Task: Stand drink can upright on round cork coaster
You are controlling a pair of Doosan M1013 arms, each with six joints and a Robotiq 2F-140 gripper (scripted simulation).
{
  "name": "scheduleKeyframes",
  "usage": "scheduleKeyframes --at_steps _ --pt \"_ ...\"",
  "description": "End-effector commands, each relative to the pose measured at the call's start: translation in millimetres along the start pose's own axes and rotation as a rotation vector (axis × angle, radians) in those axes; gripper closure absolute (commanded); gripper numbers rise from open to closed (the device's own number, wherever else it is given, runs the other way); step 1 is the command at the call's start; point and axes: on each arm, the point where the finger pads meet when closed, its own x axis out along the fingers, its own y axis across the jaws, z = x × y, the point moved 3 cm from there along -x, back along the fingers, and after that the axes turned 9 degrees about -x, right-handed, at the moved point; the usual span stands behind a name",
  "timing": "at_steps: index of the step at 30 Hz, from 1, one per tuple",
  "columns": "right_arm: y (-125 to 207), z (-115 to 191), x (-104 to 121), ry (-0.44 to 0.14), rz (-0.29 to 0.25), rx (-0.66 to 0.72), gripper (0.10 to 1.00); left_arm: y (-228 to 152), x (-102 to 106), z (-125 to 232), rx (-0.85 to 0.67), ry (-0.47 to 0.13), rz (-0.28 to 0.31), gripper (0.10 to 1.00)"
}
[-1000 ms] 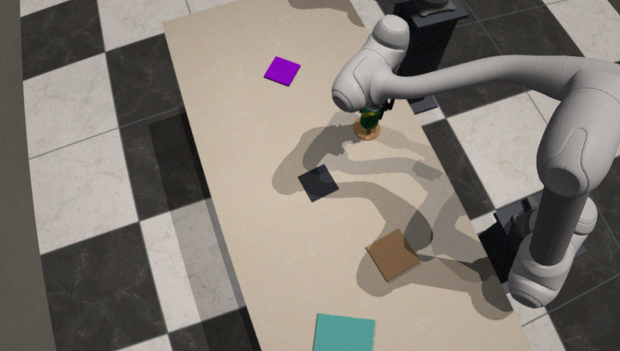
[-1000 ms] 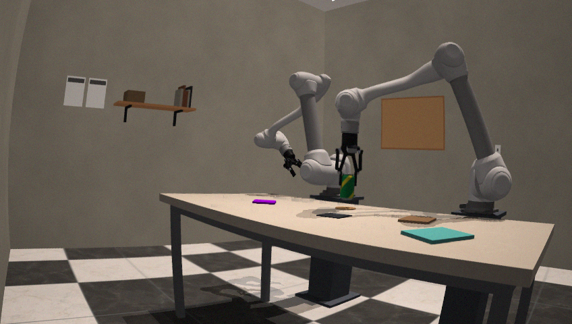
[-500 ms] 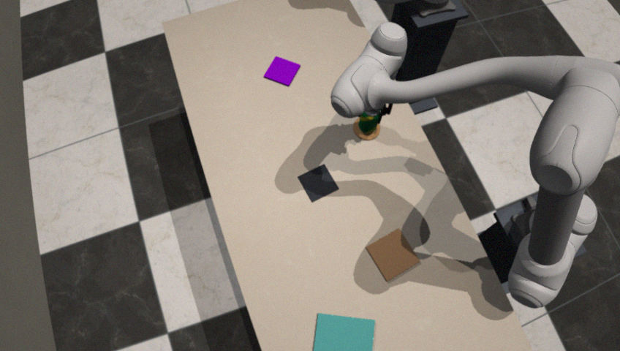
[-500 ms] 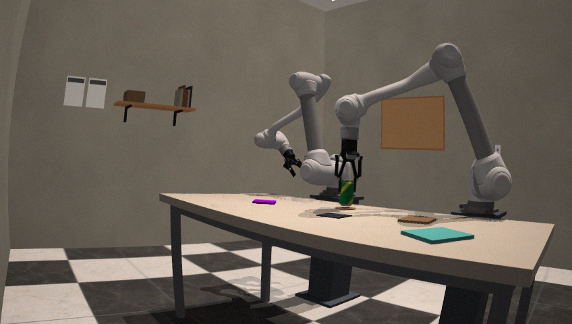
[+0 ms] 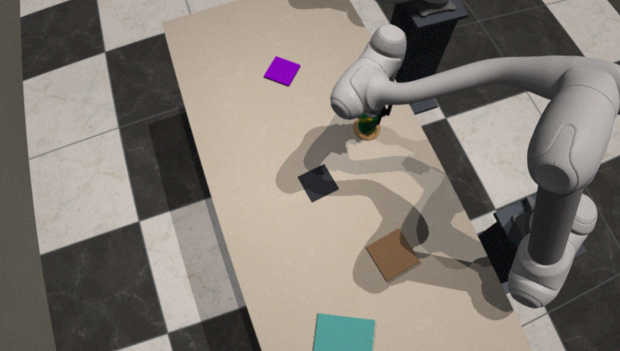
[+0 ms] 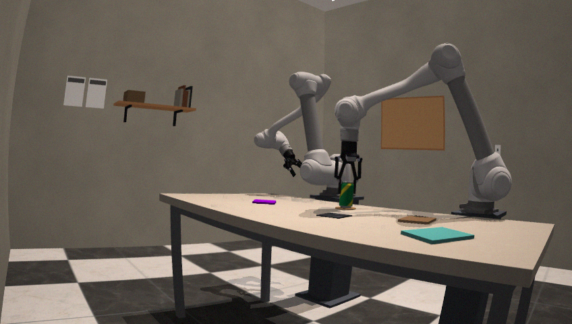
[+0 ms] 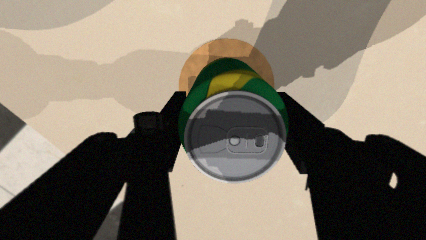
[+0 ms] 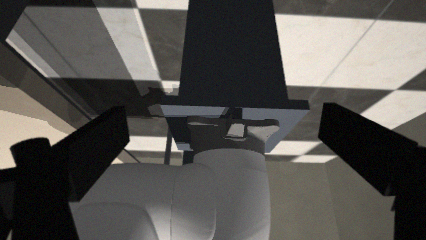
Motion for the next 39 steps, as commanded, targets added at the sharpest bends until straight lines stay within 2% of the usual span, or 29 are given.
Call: scheduleKeyframes --at_steps 1,4,5,21,23,25,28,30,39 --pt "0 0 0 0.001 0.0 0.0 0.098 0 -1 0 0.0 0.0 0.002 0.999" --pt "0 0 0 0.001 0.0 0.0 0.098 0 -1 0 0.0 0.0 0.002 0.999" --pt "0 0 0 0.001 0.0 0.0 0.098 0 -1 0 0.0 0.0 0.002 0.098" --pt "0 0 0 0.001 0.0 0.0 0.098 0 -2 0 0.0 0.0 0.002 0.098" --pt "0 0 0 0.001 0.0 0.0 0.098 0 -22 0 0.0 0.0 0.002 0.098" --pt "0 0 0 0.001 0.0 0.0 0.098 0 -22 0 0.0 0.0 0.002 0.098" --pt "0 0 0 0.001 0.0 0.0 0.098 0 -80 0 0.0 0.0 0.002 0.098" --pt "0 0 0 0.001 0.0 0.0 0.098 0 -100 0 0.0 0.0 0.002 0.098" --pt "0 0 0 0.001 0.0 0.0 0.098 0 -101 0 0.0 0.0 0.002 0.098"
